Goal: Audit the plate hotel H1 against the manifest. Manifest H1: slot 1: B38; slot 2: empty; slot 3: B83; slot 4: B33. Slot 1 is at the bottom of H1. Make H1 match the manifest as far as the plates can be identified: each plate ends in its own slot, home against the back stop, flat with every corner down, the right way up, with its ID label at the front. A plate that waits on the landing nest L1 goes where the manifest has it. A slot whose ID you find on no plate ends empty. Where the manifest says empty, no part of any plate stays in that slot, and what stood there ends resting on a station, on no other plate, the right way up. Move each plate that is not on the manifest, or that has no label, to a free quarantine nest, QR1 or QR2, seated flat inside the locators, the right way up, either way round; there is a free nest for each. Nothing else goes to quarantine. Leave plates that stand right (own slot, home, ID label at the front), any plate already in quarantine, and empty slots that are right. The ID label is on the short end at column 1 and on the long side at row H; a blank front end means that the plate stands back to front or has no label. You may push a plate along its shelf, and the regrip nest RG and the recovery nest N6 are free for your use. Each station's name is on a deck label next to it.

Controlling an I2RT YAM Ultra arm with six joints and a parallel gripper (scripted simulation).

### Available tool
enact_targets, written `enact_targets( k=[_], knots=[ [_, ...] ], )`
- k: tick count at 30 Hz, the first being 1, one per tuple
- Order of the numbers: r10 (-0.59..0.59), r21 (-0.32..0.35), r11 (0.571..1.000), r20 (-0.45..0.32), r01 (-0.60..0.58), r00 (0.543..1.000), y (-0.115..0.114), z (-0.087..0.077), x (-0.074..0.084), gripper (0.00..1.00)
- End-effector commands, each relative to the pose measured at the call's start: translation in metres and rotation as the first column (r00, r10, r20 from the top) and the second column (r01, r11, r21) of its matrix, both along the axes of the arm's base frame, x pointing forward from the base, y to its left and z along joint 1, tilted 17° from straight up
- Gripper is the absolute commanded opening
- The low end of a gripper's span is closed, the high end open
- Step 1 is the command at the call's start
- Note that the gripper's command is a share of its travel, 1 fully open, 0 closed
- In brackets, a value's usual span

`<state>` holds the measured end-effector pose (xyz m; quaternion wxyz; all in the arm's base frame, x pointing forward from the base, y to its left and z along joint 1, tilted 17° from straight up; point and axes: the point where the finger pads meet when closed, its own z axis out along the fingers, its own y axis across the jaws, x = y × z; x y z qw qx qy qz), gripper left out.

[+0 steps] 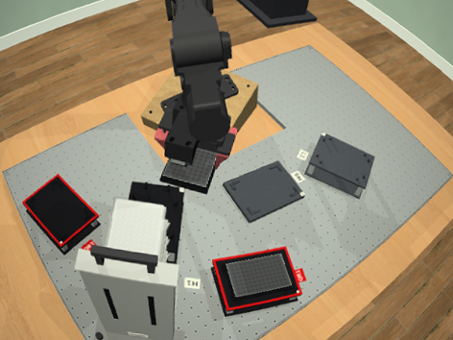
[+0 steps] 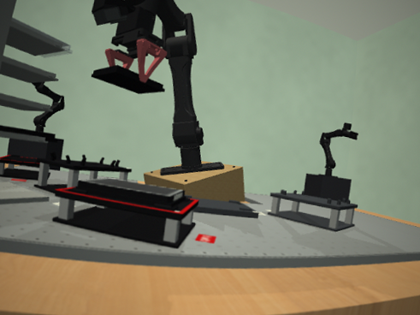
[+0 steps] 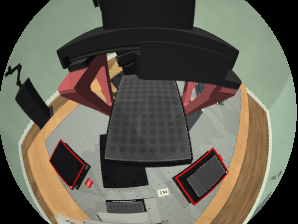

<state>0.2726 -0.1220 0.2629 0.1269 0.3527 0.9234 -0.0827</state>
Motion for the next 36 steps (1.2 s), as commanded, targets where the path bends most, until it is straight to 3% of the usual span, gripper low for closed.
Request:
enact_targets(
  k=[1,4,23,36],
  knots=[
    [0.121,-0.029,0.992,-0.016,-0.121,0.993,-0.009,0.007,-0.002,0.86],
    [0.175,-0.040,0.984,-0.031,-0.176,0.984,-0.018,0.009,-0.005,0.86],
    [0.174,-0.057,0.983,-0.023,-0.175,0.984,-0.074,0.020,-0.021,0.86],
    [0.174,-0.057,0.983,-0.023,-0.175,0.984,-0.074,0.020,-0.021,0.86]
  ],
)
